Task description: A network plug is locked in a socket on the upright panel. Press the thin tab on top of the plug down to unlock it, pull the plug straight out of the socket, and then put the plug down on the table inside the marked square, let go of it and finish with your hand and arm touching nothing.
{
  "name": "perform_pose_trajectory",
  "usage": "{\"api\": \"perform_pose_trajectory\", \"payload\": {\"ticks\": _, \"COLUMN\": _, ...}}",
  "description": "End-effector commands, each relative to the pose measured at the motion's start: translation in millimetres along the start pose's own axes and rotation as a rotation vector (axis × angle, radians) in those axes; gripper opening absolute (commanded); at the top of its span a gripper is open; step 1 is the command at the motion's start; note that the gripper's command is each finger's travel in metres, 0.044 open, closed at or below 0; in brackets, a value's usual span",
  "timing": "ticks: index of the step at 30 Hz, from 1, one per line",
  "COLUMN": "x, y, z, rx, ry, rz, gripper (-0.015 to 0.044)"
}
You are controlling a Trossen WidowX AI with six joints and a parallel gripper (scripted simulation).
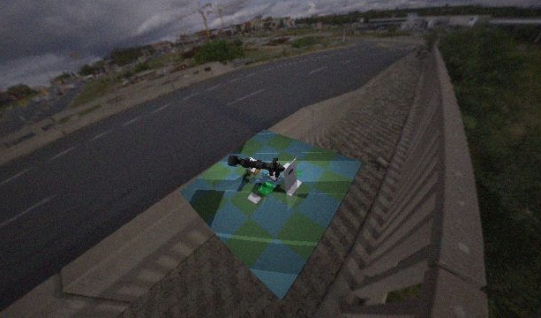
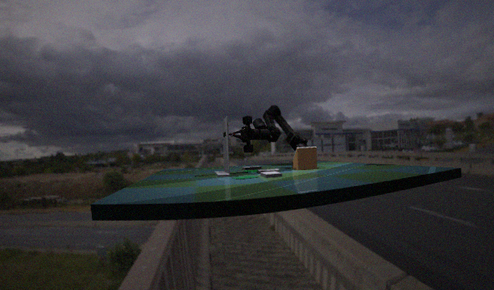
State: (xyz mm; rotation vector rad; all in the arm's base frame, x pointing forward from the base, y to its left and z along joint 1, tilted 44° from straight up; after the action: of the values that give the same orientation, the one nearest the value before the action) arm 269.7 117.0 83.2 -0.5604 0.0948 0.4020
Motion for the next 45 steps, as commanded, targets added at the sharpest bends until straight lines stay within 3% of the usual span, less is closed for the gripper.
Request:
{"api": "perform_pose_trajectory", "payload": {"ticks": 1, "x": -5, "y": 1, "z": -2, "rx": -0.002, "ry": 0.01, "rz": 0.001, "gripper": 0.0}}
{"api": "perform_pose_trajectory", "payload": {"ticks": 45, "x": -30, "y": 4, "z": -3, "rx": -0.002, "ry": 0.011, "rz": 0.001, "gripper": 0.0}}
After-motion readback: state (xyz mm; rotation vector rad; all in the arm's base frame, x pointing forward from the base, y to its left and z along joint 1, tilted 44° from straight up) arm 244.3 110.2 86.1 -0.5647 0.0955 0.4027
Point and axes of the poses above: the point midway between the two fingers, 35 mm back from their tips, its own x axis out along the fingers, its own z axis across the jaws, y = z × x, the point moved 9 cm from there along -x, back along the fingers, and after that the axes turned 12 degrees about x, right-handed, at the moved point
